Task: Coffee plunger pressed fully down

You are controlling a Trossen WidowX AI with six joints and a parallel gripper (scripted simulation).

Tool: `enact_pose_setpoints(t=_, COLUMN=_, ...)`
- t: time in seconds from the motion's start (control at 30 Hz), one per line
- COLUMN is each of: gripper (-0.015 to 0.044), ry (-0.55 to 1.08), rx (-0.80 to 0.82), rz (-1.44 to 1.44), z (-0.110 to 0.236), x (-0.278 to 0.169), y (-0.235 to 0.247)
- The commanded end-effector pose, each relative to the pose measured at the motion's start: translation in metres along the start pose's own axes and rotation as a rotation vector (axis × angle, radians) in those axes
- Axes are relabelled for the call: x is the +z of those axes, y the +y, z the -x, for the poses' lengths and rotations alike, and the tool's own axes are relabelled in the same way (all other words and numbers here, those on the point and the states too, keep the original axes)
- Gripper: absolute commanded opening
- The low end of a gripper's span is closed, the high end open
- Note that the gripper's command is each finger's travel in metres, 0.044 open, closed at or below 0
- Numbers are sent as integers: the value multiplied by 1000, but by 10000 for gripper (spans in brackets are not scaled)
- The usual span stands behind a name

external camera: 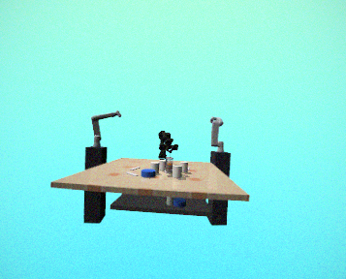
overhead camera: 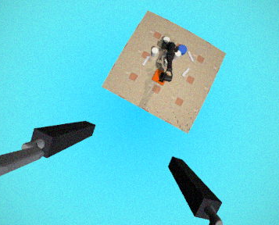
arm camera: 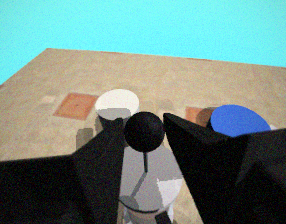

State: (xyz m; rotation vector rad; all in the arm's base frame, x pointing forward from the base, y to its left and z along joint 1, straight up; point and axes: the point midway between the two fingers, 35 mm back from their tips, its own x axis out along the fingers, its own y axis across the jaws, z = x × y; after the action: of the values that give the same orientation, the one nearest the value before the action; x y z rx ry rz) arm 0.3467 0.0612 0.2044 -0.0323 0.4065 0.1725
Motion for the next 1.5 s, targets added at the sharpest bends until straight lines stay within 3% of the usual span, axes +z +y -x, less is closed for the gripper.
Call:
enact_pose_setpoints(t=0.0, gripper=116, ry=96, rx=-3, rz=2, z=-11, x=-32, y=0)
enact_pose_setpoints(t=1.47, gripper=116, ry=95, rx=-3, rz=2, z=-17, x=-25, y=0)
